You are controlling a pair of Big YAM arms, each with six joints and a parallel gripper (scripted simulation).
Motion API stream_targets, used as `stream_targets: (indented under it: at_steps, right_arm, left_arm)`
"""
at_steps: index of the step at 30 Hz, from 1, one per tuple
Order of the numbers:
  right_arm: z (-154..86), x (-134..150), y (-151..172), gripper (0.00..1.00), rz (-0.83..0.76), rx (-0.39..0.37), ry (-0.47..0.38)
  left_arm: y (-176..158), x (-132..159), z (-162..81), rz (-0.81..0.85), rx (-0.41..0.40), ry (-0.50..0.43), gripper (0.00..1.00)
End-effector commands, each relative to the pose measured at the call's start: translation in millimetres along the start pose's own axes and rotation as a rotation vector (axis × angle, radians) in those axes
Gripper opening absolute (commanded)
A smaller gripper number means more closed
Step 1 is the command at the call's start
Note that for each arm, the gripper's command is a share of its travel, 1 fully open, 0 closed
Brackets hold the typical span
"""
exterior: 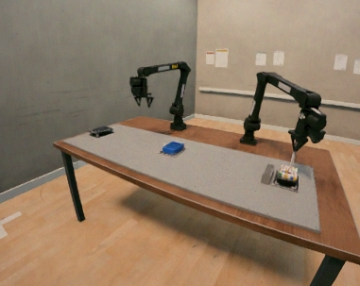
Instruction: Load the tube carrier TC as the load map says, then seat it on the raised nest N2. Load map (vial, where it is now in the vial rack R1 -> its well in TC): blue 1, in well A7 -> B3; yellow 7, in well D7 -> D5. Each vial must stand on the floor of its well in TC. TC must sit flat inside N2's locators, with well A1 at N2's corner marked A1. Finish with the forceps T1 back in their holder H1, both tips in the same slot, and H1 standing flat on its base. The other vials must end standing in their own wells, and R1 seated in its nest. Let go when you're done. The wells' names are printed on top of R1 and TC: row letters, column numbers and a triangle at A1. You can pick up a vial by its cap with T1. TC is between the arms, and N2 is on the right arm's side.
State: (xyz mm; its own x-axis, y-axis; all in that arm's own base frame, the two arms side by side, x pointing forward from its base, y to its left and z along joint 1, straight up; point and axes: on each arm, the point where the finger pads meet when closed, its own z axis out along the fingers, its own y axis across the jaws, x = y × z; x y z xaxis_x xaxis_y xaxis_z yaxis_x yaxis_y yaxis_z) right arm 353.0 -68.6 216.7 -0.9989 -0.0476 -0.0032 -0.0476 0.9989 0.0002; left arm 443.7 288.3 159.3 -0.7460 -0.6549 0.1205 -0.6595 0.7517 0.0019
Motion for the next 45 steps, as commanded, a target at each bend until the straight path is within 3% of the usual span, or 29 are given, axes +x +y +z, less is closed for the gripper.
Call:
stream_targets:
  at_steps: [1, 45]
  right_arm:
    - [-12.1, -8.5, -1.3, 1.00, 0.013, 0.008, -0.032]
    - [-12.1, -8.5, -1.3, 1.00, 0.013, 0.008, -0.032]
  left_arm:
    - [-7.7, -1.6, 12.8, 0.020, -0.006, 0.011, 0.11]
    - [-7.5, -2.5, 23.0, 0.020, -0.007, 0.011, 0.11]
